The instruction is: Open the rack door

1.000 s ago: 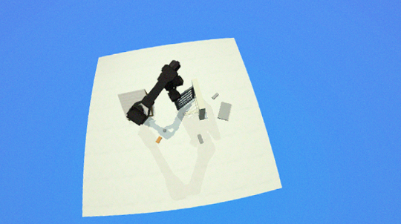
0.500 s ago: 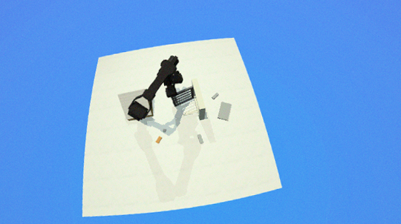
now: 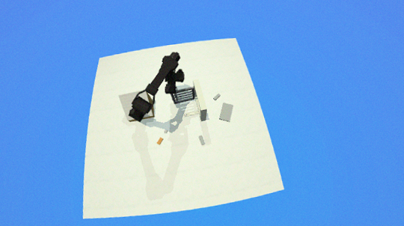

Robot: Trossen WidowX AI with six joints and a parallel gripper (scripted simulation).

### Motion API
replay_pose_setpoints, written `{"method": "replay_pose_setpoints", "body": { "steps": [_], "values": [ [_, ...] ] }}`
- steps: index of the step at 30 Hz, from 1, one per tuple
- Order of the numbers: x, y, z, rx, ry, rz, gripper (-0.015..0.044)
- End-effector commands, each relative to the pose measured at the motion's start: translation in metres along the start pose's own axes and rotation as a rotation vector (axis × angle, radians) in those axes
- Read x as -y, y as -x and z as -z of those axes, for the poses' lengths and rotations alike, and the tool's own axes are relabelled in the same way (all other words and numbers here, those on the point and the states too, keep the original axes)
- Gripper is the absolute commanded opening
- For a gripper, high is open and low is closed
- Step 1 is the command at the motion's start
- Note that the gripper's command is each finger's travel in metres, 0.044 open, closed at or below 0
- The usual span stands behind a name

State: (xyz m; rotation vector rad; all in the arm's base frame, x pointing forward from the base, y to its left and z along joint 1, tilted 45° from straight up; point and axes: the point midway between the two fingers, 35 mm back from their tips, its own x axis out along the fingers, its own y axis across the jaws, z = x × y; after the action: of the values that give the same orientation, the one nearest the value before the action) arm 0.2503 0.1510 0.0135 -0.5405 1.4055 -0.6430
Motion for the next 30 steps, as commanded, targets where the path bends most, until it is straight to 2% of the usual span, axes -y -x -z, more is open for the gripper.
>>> {"method": "replay_pose_setpoints", "body": {
  "steps": [1,11,21,30],
  "values": [
    [-0.003,-0.001,-0.001,-0.006,-0.027,0.0,0.002],
    [-0.003,-0.001,-0.001,-0.006,-0.027,0.0,0.002],
    [-0.003,-0.001,-0.001,-0.006,-0.027,0.0,0.0283],
    [-0.004,0.009,-0.001,-0.001,-0.026,-0.009,0.0292]
  ]
}}
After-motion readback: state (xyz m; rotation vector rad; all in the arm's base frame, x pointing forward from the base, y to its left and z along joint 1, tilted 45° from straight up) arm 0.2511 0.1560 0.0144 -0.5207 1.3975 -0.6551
